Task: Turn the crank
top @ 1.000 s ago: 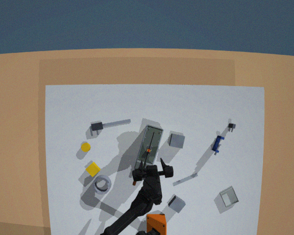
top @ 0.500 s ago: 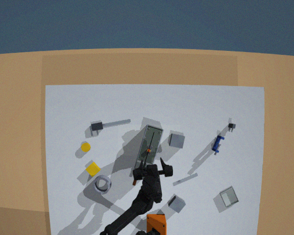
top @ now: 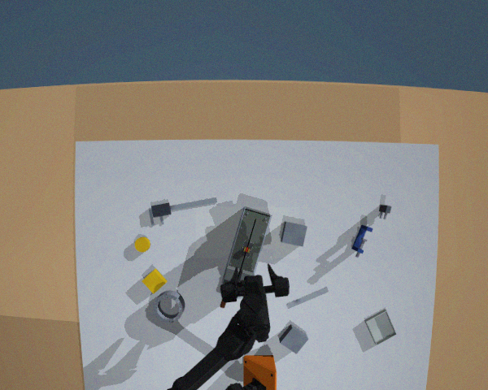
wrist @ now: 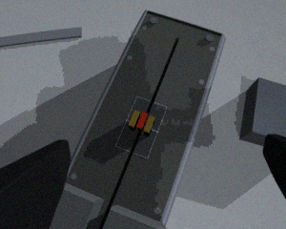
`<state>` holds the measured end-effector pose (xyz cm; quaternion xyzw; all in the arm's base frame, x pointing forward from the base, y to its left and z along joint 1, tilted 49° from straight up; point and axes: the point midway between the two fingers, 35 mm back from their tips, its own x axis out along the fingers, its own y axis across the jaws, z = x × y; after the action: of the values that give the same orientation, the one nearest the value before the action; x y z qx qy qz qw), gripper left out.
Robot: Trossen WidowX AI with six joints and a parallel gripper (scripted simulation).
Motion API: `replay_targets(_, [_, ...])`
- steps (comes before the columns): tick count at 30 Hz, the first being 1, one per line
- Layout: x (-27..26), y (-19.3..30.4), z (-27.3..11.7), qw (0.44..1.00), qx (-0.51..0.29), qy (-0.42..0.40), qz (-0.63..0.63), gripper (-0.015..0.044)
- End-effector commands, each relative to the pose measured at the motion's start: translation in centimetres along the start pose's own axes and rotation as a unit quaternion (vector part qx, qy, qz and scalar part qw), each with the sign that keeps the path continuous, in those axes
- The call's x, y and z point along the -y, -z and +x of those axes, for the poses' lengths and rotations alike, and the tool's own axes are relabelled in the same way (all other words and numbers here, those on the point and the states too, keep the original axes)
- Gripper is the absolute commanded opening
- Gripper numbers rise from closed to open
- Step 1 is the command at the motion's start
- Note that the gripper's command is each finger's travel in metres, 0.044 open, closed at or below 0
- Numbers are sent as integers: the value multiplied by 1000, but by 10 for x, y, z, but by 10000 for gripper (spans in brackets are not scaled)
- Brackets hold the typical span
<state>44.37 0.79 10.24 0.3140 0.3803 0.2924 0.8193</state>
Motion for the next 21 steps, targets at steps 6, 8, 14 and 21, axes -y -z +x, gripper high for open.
replay_targets(6, [-9, -19, -27, 1000, 4, 3, 7, 440])
replay_targets(8, [-18, -16, -31, 1000, 3, 12, 18, 440])
replay_targets(14, [-42, -4, -45, 998, 4, 41, 48, 440])
replay_targets(21, [-67, 14, -62, 994, 8, 73, 82, 440])
